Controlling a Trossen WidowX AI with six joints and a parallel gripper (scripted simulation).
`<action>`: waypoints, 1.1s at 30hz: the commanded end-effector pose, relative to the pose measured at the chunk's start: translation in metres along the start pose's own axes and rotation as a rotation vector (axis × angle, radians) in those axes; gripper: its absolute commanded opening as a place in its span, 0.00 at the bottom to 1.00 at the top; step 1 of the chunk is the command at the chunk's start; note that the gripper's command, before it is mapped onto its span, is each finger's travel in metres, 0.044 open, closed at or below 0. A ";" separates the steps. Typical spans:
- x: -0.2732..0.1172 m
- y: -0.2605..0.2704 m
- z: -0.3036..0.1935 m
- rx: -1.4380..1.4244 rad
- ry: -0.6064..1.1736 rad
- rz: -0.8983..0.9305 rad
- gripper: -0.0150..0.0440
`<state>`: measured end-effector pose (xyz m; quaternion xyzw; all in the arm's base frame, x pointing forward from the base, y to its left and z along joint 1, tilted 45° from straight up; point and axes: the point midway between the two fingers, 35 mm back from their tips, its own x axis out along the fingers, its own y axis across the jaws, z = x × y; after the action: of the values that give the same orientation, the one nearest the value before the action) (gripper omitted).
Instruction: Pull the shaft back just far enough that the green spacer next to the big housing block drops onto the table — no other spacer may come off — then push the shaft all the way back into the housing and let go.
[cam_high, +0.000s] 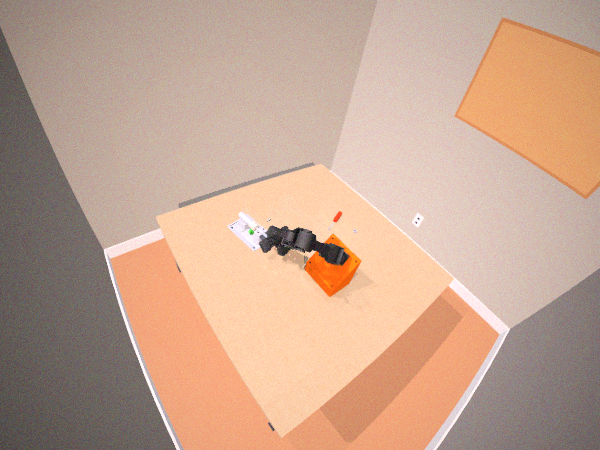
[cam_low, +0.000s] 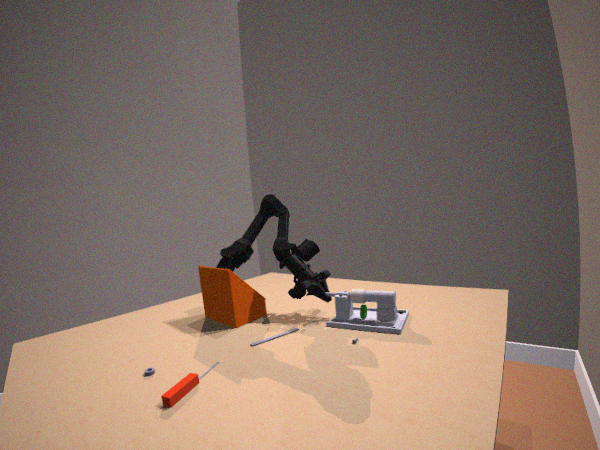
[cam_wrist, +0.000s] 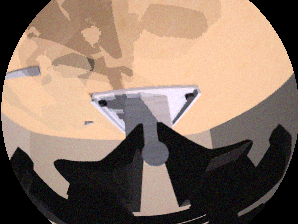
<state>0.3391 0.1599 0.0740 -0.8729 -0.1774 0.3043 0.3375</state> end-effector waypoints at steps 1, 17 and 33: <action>0.001 -0.001 -0.002 -0.004 0.003 -0.002 0.25; 0.006 -0.001 -0.007 -0.004 0.004 -0.002 0.25; 0.010 -0.001 -0.011 -0.004 0.004 -0.002 0.25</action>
<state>0.3514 0.1602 0.0759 -0.8730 -0.1777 0.3040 0.3375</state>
